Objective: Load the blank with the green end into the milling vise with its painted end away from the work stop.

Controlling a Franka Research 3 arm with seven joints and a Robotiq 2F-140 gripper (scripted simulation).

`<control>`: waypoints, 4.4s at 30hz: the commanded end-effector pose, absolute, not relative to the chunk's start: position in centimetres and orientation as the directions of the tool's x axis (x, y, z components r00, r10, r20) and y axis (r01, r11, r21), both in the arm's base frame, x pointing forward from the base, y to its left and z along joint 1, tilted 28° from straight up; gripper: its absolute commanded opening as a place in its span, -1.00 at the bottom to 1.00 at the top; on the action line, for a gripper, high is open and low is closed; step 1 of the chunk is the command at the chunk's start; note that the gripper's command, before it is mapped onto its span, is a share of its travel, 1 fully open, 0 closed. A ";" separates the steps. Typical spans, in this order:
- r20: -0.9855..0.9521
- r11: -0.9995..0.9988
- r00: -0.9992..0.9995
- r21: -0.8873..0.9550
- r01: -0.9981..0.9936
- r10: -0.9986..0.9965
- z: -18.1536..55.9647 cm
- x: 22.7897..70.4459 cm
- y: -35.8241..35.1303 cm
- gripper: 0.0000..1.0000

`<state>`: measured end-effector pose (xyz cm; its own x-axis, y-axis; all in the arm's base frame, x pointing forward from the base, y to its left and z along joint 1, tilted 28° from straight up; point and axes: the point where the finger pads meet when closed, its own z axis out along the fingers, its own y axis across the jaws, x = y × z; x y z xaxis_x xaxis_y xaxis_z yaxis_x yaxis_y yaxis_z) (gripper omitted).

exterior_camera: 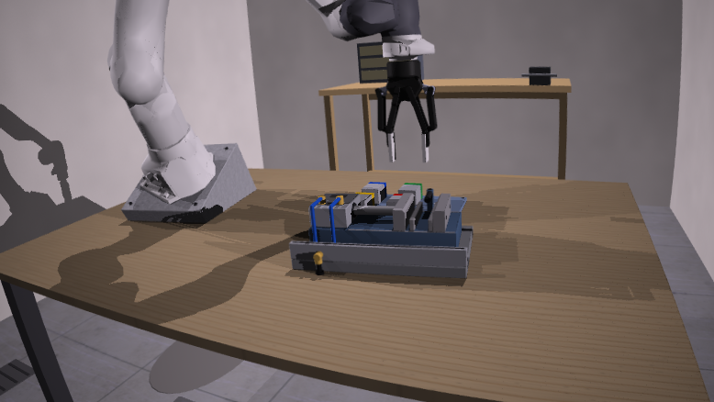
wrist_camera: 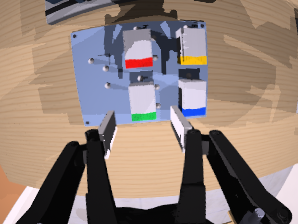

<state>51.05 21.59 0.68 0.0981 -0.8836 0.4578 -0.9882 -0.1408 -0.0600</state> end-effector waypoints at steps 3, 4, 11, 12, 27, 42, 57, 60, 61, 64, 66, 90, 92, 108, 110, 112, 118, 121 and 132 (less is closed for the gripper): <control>0.459 -0.141 0.099 -0.059 -0.988 -0.883 0.2 51.1 21.3 -0.04; 0.459 -0.142 0.099 -0.059 -0.988 -0.883 -0.4 51.2 21.1 -0.04; 0.462 -0.143 0.101 -0.057 -0.988 -0.881 -2.0 51.4 20.2 -0.04; 0.462 -0.143 0.101 -0.057 -0.988 -0.881 -2.0 51.4 20.2 -0.04; 0.462 -0.143 0.101 -0.057 -0.988 -0.881 -6.0 51.9 18.1 -0.04; 0.462 -0.143 0.101 -0.057 -0.988 -0.881 -6.4 52.2 18.0 -0.04; 0.463 -0.142 0.100 -0.057 -0.988 -0.881 -6.1 52.1 18.2 -0.04; 0.462 -0.143 0.101 -0.057 -0.988 -0.881 -6.0 52.1 18.3 -0.04; 0.462 -0.143 0.101 -0.057 -0.988 -0.881 -6.0 52.1 18.3 -0.04; 0.462 -0.143 0.101 -0.057 -0.988 -0.881 -6.0 52.1 18.3 -0.04; 0.462 -0.143 0.101 -0.057 -0.988 -0.881 -6.0 52.1 18.3 -0.04; 0.461 -0.143 0.100 -0.058 -0.988 -0.882 -5.6 51.9 18.4 -0.04; 0.462 -0.143 0.101 -0.057 -0.988 -0.881 -5.6 51.8 18.4 -0.04; 0.461 -0.143 0.101 -0.057 -0.988 -0.881 -5.7 51.9 18.2 -0.04; 0.462 -0.143 0.101 -0.057 -0.988 -0.881 -5.8 51.9 18.2 -0.04; 0.462 -0.143 0.101 -0.057 -0.988 -0.881 -5.8 51.9 18.2 -0.04; 0.462 -0.143 0.101 -0.057 -0.988 -0.881 -5.8 51.9 18.2 -0.04; 0.462 -0.143 0.101 -0.057 -0.988 -0.881 -5.8 51.9 18.2 -0.04; 0.462 -0.143 0.101 -0.057 -0.988 -0.881 -5.8 51.9 18.1 -0.04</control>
